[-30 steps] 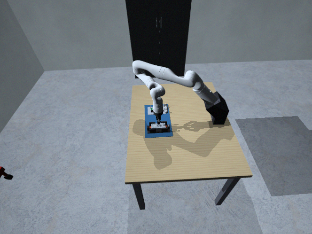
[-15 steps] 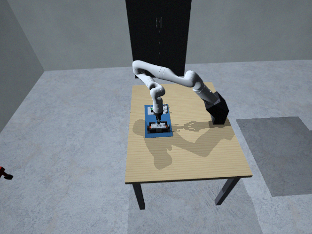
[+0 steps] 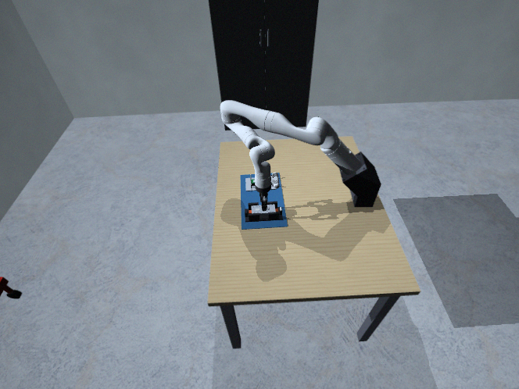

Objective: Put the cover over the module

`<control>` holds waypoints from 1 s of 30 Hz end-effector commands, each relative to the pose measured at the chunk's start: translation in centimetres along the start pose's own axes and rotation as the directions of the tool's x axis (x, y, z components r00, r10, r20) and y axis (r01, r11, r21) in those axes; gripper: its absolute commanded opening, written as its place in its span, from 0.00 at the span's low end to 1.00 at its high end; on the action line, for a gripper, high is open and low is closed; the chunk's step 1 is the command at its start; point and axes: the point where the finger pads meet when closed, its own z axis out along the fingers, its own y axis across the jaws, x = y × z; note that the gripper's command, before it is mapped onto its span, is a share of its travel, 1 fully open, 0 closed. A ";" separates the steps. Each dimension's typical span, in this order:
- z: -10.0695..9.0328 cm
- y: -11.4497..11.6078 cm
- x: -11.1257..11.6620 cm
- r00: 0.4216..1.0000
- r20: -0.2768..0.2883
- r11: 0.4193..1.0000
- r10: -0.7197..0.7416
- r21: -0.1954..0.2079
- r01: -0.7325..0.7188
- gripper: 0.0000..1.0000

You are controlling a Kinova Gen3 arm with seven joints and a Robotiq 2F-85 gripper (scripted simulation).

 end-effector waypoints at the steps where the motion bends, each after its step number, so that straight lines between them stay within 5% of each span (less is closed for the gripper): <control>1: 0.0 0.0 0.0 1.000 0.001 1.000 0.000 0.000 0.000 1.00; 20: 0.0 0.0 0.0 1.000 0.001 1.000 0.000 0.000 0.000 1.00; 30: 5.0 -0.2 -0.3 1.000 0.008 1.000 0.001 0.006 -0.001 1.00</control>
